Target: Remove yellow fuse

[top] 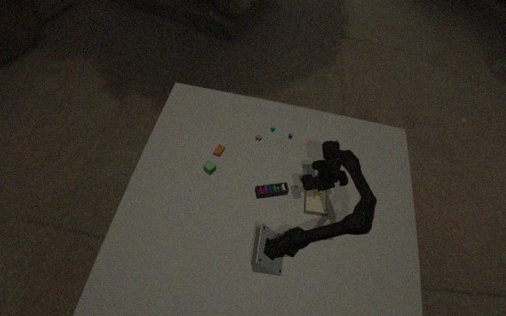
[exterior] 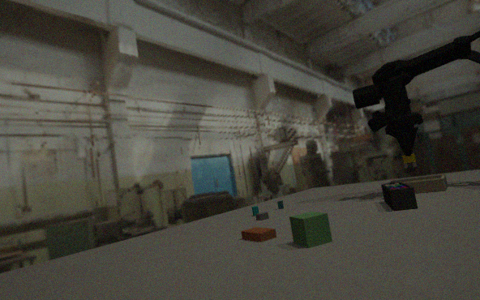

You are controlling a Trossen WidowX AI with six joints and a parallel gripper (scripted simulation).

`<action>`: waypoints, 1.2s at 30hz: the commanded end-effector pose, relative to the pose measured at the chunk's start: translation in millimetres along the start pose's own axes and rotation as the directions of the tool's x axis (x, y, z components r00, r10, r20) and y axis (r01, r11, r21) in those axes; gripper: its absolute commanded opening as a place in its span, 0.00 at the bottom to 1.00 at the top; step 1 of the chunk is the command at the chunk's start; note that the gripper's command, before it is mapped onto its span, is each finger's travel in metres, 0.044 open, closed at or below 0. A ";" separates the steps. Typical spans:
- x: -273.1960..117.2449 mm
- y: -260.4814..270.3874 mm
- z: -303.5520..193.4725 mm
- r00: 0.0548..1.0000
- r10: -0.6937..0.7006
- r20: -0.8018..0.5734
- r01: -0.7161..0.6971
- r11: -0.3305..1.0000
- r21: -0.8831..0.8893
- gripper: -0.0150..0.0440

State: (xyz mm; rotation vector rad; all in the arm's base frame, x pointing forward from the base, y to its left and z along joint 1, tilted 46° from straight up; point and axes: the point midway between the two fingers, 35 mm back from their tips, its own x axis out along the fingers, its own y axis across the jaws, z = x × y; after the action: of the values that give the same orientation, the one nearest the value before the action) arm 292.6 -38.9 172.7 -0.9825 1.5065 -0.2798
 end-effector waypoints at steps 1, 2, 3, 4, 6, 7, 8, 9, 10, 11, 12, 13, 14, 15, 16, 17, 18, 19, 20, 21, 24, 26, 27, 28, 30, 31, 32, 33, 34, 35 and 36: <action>-1.4 -6.9 -5.9 1.000 -0.007 0.001 0.007 1.000 -0.005 0.25; -1.4 -6.9 -5.9 1.000 -0.007 0.001 0.007 1.000 -0.005 0.25; -1.1 -6.9 -5.9 1.000 -0.007 0.001 0.007 1.000 -0.005 0.25; -0.4 -6.9 -5.9 1.000 -0.007 0.001 0.007 1.000 -0.005 0.25; 2.5 -6.9 -5.7 1.000 -0.007 0.002 0.007 1.000 -0.005 0.25; 4.1 -6.9 -5.6 1.000 -0.007 0.002 0.007 1.000 -0.005 0.25; 5.7 -7.0 -5.5 1.000 -0.007 0.002 0.007 1.000 -0.005 0.25; 7.3 -7.0 -5.4 1.000 -0.007 0.002 0.007 1.000 -0.005 0.25; 8.9 -7.0 -5.4 1.000 -0.007 0.002 0.007 1.000 -0.005 0.25; 10.5 -7.0 -5.3 1.000 -0.007 0.002 0.007 1.000 -0.005 0.25; 12.1 -7.1 -5.3 1.000 -0.007 0.002 0.007 1.000 -0.005 0.25; 13.7 -7.1 -5.2 1.000 -0.007 0.002 0.007 1.000 -0.005 0.25; 15.3 -7.1 -5.2 1.000 -0.007 0.002 0.007 1.000 -0.005 0.25; 16.9 -7.1 -5.2 1.000 -0.007 0.002 0.007 1.000 -0.005 0.25; 18.5 -7.2 -5.2 1.000 -0.007 0.002 0.007 1.000 -0.005 0.25; 20.1 -7.2 -5.2 1.000 -0.007 0.002 0.007 1.000 -0.005 0.25; 21.7 -7.2 -5.2 1.000 -0.007 0.002 0.007 1.000 -0.005 0.25; 23.3 -7.3 -5.3 1.000 -0.007 0.002 0.007 1.000 -0.005 0.25; 24.9 -7.3 -5.3 1.000 -0.007 0.002 0.007 1.000 -0.005 0.25; 26.5 -7.3 -5.4 1.000 -0.008 0.002 0.008 1.000 -0.005 0.25; 31.3 -7.4 -5.6 1.000 -0.008 0.002 0.008 1.000 -0.005 0.25; 34.5 -7.5 -5.8 1.000 -0.009 0.002 0.009 1.000 -0.005 0.25; 36.0 -7.5 -5.9 1.000 -0.009 0.002 0.009 1.000 -0.005 0.25; 37.3 -7.5 -6.0 1.000 -0.009 0.001 0.009 1.000 -0.005 0.25; 38.3 -7.5 -6.1 1.000 -0.009 0.001 0.009 1.000 -0.005 0.25; 35.9 -6.4 -4.7 1.000 -0.002 0.002 0.002 1.000 -0.004 0.30; 35.9 -6.4 -4.7 1.000 -0.002 0.002 0.002 1.000 -0.004 0.34; 35.9 -6.4 -4.7 1.000 -0.002 0.002 0.002 1.000 -0.004 0.39; 35.9 -6.4 -4.7 1.000 -0.002 0.002 0.002 1.000 -0.004 0.43; 35.9 -6.4 -4.7 1.000 -0.002 0.002 0.002 1.000 -0.004 0.48; 35.9 -6.4 -4.7 1.000 -0.002 0.002 0.002 1.000 -0.004 0.52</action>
State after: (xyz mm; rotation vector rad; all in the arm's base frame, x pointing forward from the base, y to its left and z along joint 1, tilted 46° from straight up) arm 295.3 -69.8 152.8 -0.9882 1.5044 -0.2767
